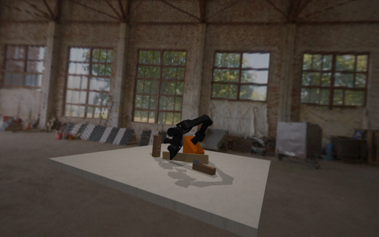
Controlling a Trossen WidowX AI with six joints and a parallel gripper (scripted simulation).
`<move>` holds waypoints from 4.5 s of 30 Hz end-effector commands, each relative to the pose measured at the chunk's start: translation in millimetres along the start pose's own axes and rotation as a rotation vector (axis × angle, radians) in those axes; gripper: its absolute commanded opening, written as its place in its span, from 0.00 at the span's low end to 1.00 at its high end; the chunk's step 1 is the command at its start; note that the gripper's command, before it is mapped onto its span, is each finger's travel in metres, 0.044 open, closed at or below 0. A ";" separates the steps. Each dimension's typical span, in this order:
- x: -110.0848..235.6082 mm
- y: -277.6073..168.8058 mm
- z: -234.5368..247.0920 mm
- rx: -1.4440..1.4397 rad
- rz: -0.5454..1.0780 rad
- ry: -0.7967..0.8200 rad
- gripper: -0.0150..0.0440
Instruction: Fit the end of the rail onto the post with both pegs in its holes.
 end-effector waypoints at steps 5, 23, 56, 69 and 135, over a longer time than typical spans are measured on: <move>3.1 8.3 -19.1 0.287 0.017 -0.001 1.00; 15.5 28.0 -122.3 1.765 0.062 0.119 1.00; 16.3 22.8 -175.1 2.542 -0.020 0.232 1.00; -4.7 20.5 -172.9 2.542 -0.020 0.230 1.00; -50.0 11.5 -170.9 2.542 -0.022 0.236 0.25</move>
Point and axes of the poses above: the point midway between the two fingers, 35 mm back from their tips, its own x axis back along the fingers, its own z axis across the jaws, y = z × x, the point moved 10 cm from there along x, back along the fingers, and after that the axes turned 15 degrees about x, right-handed, at the moved point
